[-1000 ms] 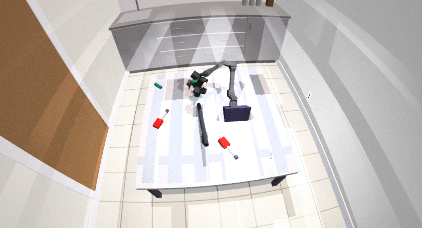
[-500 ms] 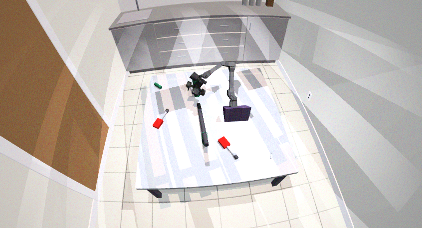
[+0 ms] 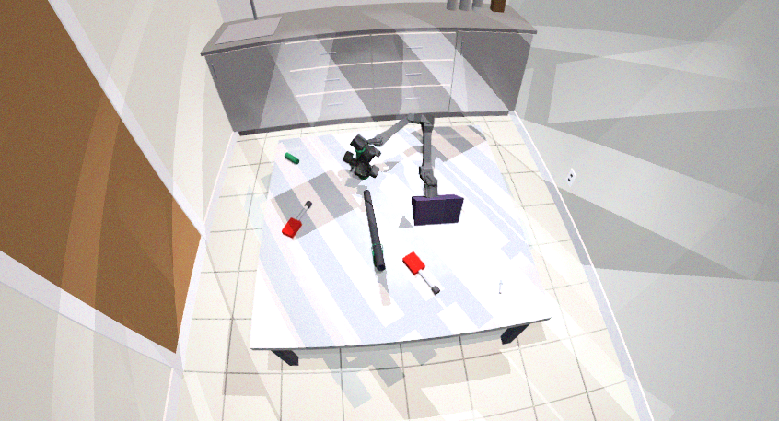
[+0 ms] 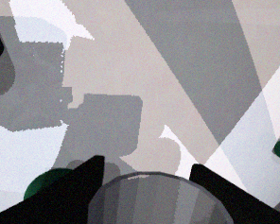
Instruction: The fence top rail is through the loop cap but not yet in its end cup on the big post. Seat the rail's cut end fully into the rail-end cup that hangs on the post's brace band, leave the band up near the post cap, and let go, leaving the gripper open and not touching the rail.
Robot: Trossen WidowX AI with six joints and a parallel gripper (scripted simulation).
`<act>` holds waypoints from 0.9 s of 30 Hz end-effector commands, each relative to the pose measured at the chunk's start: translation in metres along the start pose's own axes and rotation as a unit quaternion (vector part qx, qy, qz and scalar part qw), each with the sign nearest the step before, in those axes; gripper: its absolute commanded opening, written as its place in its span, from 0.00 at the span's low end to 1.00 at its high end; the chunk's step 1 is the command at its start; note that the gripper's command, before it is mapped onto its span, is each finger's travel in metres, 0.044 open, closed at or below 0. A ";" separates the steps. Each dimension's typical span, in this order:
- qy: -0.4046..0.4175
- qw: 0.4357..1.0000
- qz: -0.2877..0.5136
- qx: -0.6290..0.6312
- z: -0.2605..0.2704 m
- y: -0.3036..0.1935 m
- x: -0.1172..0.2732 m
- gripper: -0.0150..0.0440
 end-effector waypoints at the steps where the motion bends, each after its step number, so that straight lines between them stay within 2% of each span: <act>1: 0.000 1.000 -0.002 0.002 0.000 0.001 0.000 0.42; 3: 0.000 1.000 -0.002 0.002 0.000 0.001 0.000 0.40; 6: 0.001 1.000 -0.007 0.012 0.002 0.000 0.001 0.27; 7: 0.002 1.000 -0.011 0.018 0.003 -0.001 0.002 0.25; 27: 0.010 0.996 -0.042 0.076 0.012 -0.005 0.007 0.25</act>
Point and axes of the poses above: the point midway between the two fingers, 35 mm back from their tips, its own x axis back along the fingers, its own z axis across the jaws, y = z × x, the point moved 2 cm from there along x, back along the fingers, and after that the axes turned 14 degrees about -x, right-handed, at the moved point
